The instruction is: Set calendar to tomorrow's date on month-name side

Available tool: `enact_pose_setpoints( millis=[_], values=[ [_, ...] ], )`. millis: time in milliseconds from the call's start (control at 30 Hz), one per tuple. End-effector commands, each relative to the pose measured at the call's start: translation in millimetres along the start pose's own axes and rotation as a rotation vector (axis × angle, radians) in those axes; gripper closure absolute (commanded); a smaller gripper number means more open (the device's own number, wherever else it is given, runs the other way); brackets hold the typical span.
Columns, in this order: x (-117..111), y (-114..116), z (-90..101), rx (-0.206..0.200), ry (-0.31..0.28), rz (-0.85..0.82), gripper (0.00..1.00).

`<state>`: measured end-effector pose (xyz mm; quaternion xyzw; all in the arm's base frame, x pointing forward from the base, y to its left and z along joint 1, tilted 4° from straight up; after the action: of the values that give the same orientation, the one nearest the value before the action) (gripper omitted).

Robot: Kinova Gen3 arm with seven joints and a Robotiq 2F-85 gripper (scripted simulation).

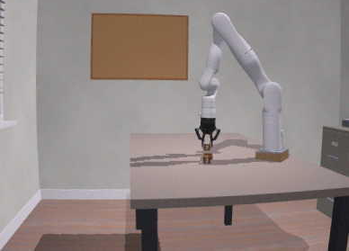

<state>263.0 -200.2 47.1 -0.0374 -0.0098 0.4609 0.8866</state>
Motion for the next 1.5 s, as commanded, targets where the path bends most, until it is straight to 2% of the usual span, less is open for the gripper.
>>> enact_pose_setpoints(
  millis=[0,200,1467],
  values=[
    [-6.1,4.5,-9.5,0.016,0.004,-0.016,0.74],
    [-6.1,4.6,-16.9,0.016,0.004,-0.016,0.74],
    [-6.1,4.6,-17.1,0.016,0.004,-0.016,0.74]
  ],
)
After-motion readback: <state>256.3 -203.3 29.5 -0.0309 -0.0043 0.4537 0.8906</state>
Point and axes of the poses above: the point where the finger pads meet when closed, its own z axis back along the fingers, its own y axis across the jaws, x = y × z, the point moved 2 cm from there along z, back along the fingers, and after that the axes turned 10 degrees about -z, right-handed, at the moved point
